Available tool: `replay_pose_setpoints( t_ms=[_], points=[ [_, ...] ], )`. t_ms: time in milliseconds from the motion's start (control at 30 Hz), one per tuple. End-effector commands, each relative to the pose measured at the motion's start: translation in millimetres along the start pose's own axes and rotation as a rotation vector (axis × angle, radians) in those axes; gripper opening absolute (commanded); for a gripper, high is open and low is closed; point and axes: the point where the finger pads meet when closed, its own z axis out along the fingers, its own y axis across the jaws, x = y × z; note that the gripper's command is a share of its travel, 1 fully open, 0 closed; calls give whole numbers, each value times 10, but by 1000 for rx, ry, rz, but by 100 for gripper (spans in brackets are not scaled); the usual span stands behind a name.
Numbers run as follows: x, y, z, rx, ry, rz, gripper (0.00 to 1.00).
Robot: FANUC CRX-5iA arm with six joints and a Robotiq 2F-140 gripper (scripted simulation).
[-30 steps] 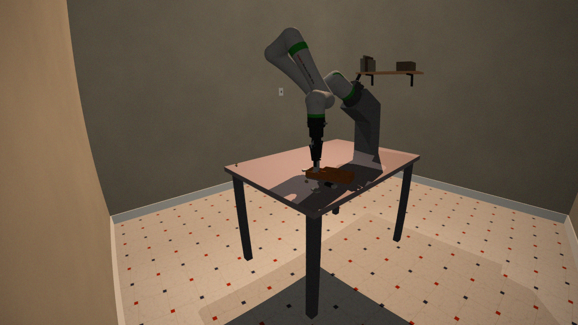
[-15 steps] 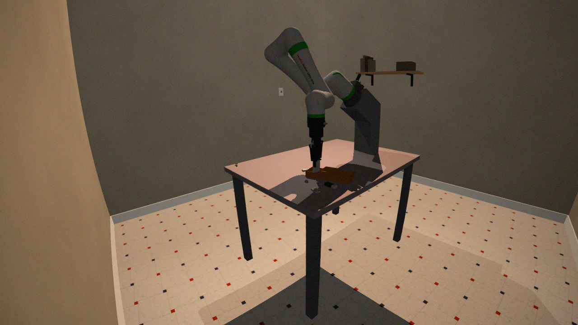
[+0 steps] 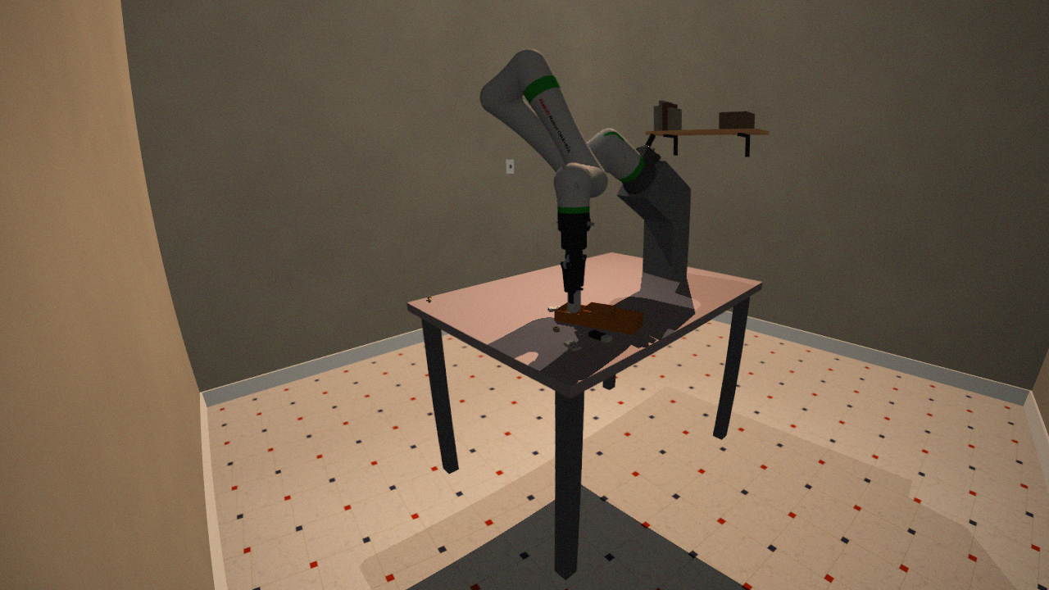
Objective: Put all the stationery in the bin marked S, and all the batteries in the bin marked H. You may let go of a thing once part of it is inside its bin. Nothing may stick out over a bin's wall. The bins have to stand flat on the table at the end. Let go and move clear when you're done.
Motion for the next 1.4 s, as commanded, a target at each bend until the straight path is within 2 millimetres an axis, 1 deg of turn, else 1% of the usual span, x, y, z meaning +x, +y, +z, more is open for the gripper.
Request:
replay_pose_setpoints(
  t_ms=[0, 633, 800, 1067, 1100, 1167, 1367],
  points=[
    [0, 0, -31, 0, 0, 0, 23],
    [0, 0, -258, 0, 0, 0, 23],
    [0, 0, -505, 0, 0, 0, 23],
    [4, -2, -505, 0, 0, 0, 23],
    [-60, -55, -508, 0, 0, 50, 31],
    [-188, -162, -514, 0, 0, 150, 31],
    [-570, -484, -532, 0, 0, 319, 31]
  ],
)
